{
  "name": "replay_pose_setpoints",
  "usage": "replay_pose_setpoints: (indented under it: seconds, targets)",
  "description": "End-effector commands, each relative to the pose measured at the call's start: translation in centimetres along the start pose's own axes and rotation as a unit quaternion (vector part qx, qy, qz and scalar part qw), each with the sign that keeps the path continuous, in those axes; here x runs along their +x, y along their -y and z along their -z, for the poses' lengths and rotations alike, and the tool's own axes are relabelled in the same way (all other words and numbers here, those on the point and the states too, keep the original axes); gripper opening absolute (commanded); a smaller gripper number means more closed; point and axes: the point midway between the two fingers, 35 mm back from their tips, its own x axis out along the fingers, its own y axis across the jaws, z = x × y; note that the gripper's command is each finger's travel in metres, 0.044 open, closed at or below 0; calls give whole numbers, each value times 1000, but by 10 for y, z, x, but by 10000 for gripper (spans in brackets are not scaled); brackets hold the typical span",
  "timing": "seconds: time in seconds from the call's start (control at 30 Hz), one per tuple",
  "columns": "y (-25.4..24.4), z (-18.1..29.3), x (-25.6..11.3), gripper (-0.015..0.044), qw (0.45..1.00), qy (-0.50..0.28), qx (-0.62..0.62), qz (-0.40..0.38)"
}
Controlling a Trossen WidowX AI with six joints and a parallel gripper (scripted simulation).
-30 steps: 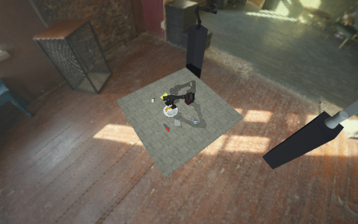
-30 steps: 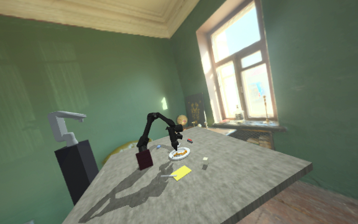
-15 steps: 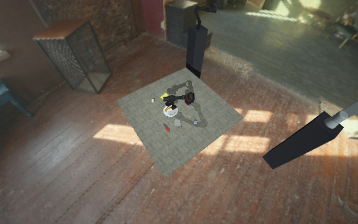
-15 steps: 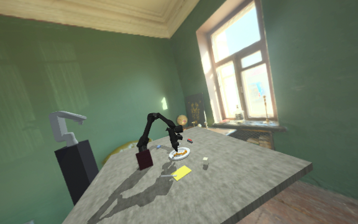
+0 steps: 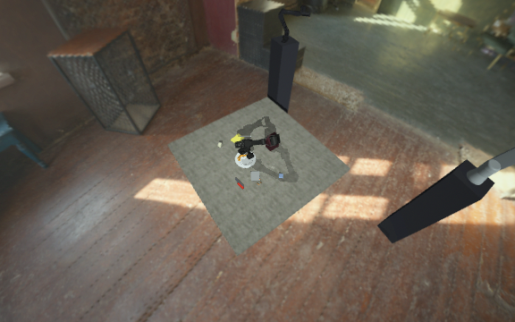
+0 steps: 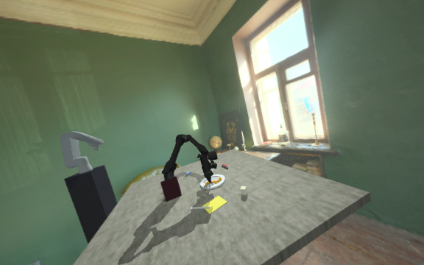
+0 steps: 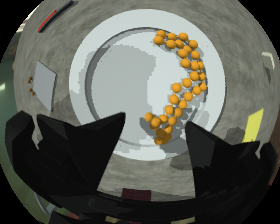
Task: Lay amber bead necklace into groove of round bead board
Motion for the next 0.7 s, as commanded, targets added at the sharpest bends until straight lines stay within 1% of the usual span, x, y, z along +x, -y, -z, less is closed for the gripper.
replay_pose_setpoints:
  seconds: [0.0,0.07,0.43,0.53,0.67]
  targets:
    - [0,2,6,310,1000,-2,5,-3]
    - [0,2,6,310,1000,-2,5,-3]
    - [0,1,3,21,1000,-1,0,0]
    - [0,1,3,1,1000,-1,0,0]
    - [0,1,3,0,1000,-1,0,0]
